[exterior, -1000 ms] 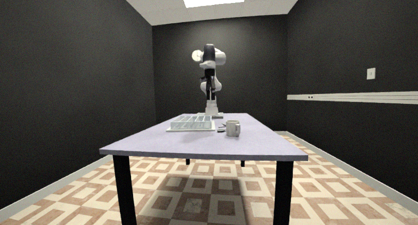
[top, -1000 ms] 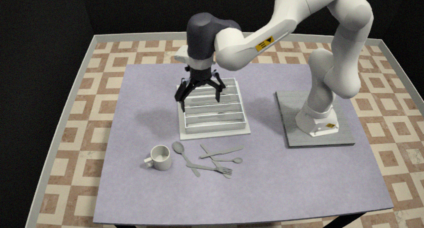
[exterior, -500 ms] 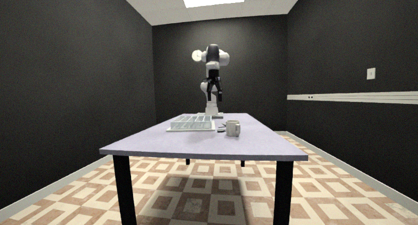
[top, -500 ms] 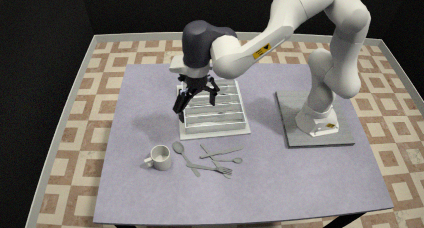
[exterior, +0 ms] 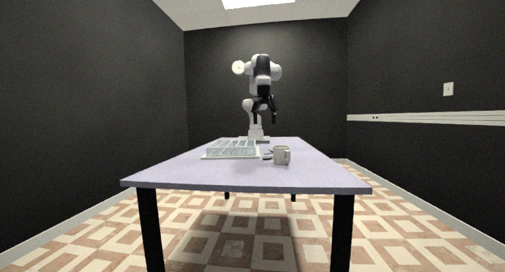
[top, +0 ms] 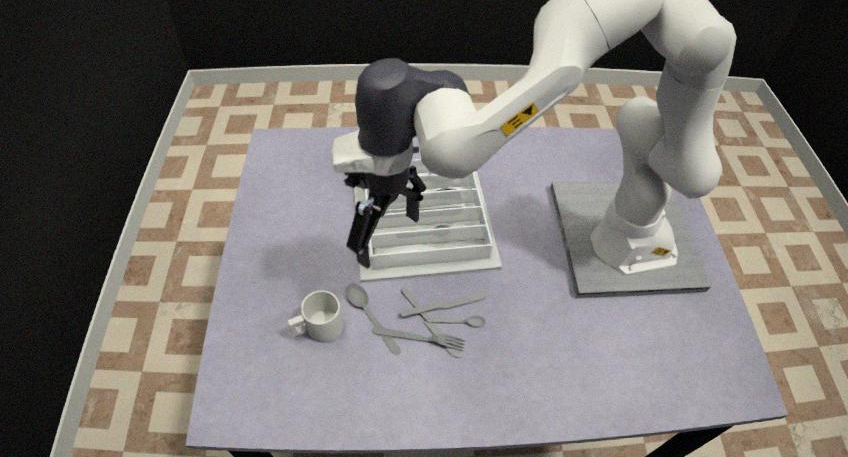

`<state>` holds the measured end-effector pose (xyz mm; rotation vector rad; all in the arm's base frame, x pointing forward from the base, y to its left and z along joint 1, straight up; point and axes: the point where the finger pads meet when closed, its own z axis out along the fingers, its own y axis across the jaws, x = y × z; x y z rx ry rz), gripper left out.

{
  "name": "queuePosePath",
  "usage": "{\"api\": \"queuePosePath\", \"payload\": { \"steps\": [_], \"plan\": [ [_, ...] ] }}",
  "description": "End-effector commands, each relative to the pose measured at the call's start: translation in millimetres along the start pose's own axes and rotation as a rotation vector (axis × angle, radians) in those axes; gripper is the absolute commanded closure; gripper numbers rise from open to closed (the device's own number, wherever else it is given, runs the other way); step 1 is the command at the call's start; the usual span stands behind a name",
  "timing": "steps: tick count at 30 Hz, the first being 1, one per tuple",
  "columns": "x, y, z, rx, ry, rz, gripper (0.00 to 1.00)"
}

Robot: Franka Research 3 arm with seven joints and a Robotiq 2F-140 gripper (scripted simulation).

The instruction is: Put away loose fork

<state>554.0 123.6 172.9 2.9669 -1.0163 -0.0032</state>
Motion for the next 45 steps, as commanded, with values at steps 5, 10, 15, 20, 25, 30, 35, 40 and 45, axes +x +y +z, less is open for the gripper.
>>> {"api": "queuePosePath", "payload": {
  "steps": [5,10,15,20,25,30,35,40,45],
  "plan": [
    [-5.3,-16.6,5.4,0.009,-0.007,-0.222,0.00],
    [-10.8,-28.6,10.1,0.008,-0.006,-0.325,0.00],
    [-16.2,-39.5,14.5,0.007,-0.005,-0.419,0.00],
    [-21.9,-50.2,19.0,0.005,-0.003,-0.512,0.00],
    [-27.4,-59.9,23.3,0.004,-0.002,-0.597,0.00],
    [-33.5,-70.2,27.9,0.002,-0.001,-0.688,0.00],
    [-39.8,-80.3,32.6,0.000,0.000,-0.779,0.00],
    [-40.4,-81.2,33.1,0.000,0.000,-0.787,0.00],
    [-40.4,-81.2,33.1,0.000,0.000,-0.787,0.00]
  ]
}}
